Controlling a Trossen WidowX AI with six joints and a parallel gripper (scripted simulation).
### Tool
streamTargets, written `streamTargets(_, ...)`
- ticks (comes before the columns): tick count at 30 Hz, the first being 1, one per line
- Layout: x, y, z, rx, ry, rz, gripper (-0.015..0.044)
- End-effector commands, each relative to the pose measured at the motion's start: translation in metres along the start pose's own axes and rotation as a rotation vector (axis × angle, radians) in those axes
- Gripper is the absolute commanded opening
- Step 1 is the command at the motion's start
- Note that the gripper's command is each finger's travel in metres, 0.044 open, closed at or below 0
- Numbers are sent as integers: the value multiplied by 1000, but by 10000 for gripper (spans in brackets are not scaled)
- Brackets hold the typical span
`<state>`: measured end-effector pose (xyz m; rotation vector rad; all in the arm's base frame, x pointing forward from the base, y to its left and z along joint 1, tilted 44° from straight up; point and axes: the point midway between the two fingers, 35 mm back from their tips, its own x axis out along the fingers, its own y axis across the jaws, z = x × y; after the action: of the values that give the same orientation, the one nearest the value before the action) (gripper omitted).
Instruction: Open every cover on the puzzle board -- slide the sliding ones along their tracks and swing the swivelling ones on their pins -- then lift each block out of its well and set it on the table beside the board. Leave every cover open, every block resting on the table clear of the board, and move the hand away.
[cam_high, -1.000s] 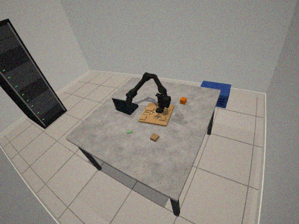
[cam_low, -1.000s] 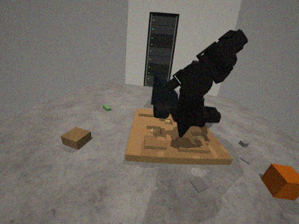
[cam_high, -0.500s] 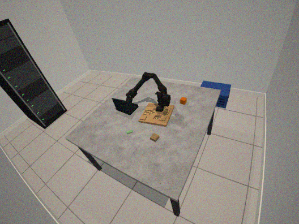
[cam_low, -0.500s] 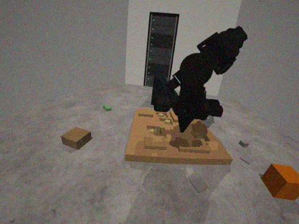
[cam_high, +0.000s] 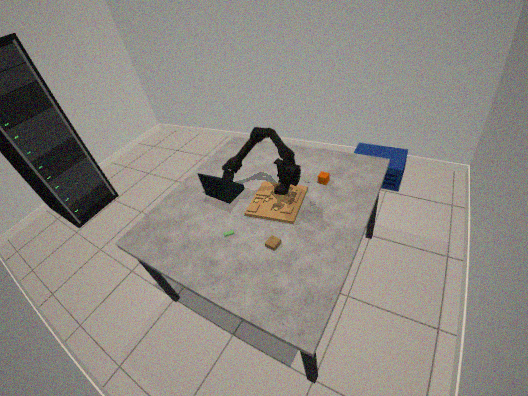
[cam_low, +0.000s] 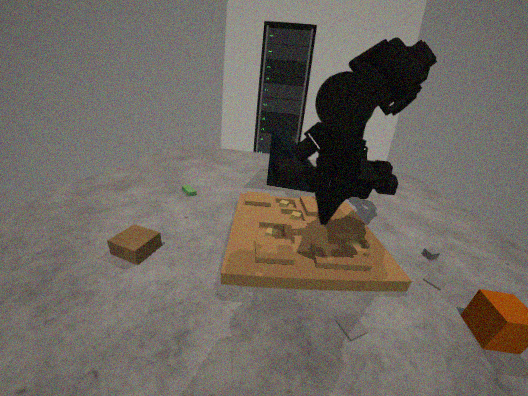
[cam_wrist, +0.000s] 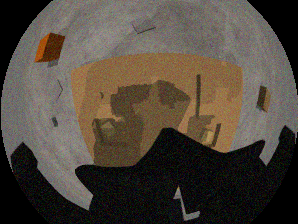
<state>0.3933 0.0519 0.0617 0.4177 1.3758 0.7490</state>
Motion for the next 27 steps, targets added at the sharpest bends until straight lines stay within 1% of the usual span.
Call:
streamTargets(1, 0, -2, -3, 10, 1, -1, 0)
streamTargets(14, -14, -30, -72, 195, 4, -19, 0)
streamTargets(27, -17, -41, -146, 380, 7, -18, 0)
